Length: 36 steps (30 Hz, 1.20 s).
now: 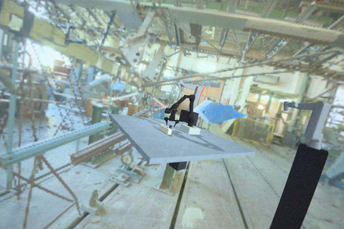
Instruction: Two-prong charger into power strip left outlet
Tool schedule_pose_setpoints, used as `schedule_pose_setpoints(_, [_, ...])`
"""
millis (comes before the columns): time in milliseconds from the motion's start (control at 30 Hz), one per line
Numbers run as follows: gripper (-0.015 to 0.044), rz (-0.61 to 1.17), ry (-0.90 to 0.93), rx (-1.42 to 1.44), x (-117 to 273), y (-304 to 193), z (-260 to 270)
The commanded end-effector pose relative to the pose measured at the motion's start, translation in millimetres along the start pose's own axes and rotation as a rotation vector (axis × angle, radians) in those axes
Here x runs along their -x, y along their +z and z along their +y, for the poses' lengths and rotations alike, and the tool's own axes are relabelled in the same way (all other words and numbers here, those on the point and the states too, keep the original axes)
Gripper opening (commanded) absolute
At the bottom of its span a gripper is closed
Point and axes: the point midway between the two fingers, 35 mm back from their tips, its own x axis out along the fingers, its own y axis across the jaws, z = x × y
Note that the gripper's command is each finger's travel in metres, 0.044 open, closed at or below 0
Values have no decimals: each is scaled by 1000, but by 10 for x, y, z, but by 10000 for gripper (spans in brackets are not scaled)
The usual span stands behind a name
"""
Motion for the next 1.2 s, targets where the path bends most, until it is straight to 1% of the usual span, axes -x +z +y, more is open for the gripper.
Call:
schedule_pose_setpoints(0, [440,5,2,3,-80,-6,15])
schedule_pose_setpoints(333, [440,5,2,3,-197,0,26])
schedule_pose_setpoints(733, [125,1,2,0,-163,8,15])
schedule_pose_setpoints(933, [85,1,2,0,-163,8,15])
schedule_pose_setpoints(1033, [6,1,2,1,-123,6,10])
schedule_pose_setpoints(1167, [0,2,2,1,15,-4,6])
